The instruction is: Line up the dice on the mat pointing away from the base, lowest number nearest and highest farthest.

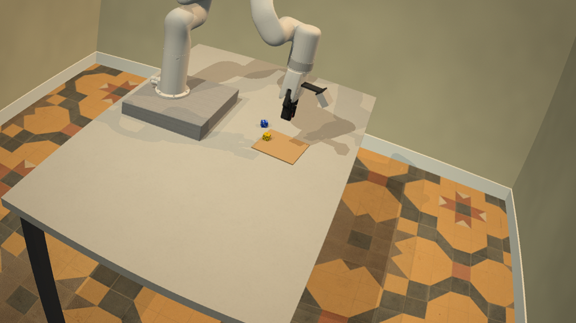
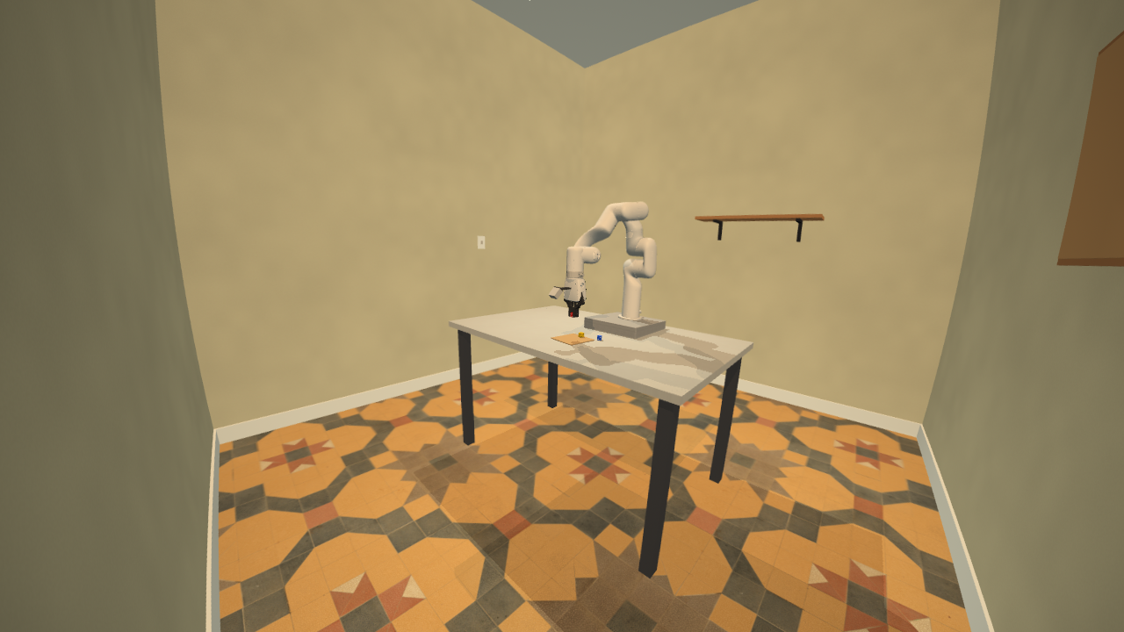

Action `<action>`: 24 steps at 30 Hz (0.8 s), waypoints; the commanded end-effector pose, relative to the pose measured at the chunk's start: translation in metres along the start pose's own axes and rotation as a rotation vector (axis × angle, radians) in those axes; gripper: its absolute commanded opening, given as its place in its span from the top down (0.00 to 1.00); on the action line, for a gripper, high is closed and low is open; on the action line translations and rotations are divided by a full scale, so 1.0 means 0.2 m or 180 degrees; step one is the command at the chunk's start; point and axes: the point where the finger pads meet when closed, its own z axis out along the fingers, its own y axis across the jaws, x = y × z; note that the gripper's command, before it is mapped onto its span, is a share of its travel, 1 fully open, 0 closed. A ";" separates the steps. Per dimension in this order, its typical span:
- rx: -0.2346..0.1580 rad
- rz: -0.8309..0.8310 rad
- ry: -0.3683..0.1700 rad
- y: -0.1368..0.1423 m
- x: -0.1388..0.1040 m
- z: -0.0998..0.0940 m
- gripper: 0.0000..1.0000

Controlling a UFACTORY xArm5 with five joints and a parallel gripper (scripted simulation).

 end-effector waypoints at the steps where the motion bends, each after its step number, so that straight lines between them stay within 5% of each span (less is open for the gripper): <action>1: 0.0000 0.0000 0.0012 0.00 0.01 -0.01 0.85; 14: 0.0000 0.0000 0.0012 0.00 0.01 0.04 0.85; 24: 0.0000 0.0000 0.0012 0.00 0.01 0.26 0.85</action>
